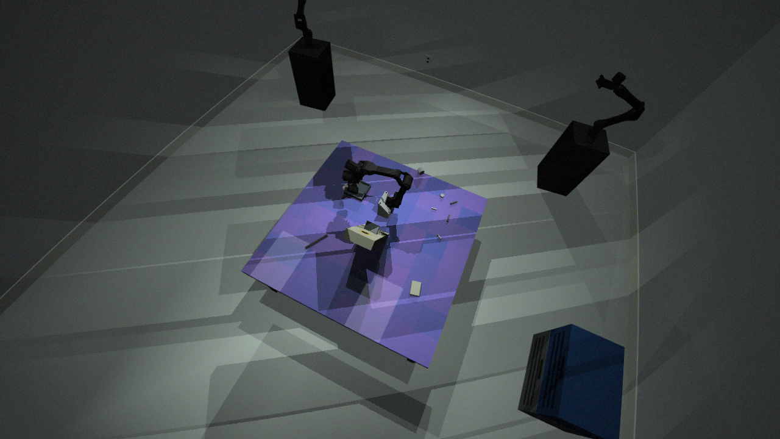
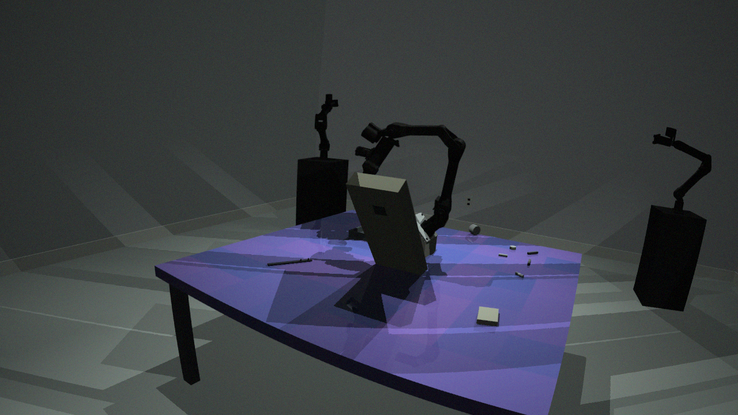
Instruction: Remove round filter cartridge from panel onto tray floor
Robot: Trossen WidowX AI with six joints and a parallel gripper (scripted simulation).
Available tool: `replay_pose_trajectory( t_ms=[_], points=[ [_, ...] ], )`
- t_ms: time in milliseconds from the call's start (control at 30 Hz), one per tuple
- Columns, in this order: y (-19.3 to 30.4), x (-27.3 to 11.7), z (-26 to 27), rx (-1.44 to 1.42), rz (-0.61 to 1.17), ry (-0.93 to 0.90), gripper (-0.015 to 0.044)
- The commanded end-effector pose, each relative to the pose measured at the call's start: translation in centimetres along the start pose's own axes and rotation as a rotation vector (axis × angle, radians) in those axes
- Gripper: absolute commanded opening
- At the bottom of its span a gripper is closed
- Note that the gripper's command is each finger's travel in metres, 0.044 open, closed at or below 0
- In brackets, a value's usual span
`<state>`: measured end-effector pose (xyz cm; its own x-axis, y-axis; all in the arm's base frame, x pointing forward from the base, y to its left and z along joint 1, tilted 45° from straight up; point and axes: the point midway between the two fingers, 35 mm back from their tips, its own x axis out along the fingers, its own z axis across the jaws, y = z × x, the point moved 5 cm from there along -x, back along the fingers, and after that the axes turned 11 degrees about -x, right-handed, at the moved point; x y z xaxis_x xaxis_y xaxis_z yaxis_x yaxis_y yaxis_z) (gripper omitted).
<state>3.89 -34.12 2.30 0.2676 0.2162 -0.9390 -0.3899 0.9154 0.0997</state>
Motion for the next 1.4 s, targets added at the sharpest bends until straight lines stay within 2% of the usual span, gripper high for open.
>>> replay_pose_trajectory(
  t_ms=[0, 800, 967, 1167, 1367],
  points=[
    [0.2, 0.5, -0.3, 0.022, 0.006, 0.011, 0.0],
    [11.1, 8.6, -10.6, 0.465, 0.048, 0.277, 0.0],
    [13.9, 10.1, -11.6, 0.544, 0.069, 0.316, 0.0],
    [14.1, 10.5, -11.6, 0.547, 0.07, 0.317, 0.0],
    [15.6, 13.3, -11.5, 0.547, 0.07, 0.318, 0.0]
  ],
)
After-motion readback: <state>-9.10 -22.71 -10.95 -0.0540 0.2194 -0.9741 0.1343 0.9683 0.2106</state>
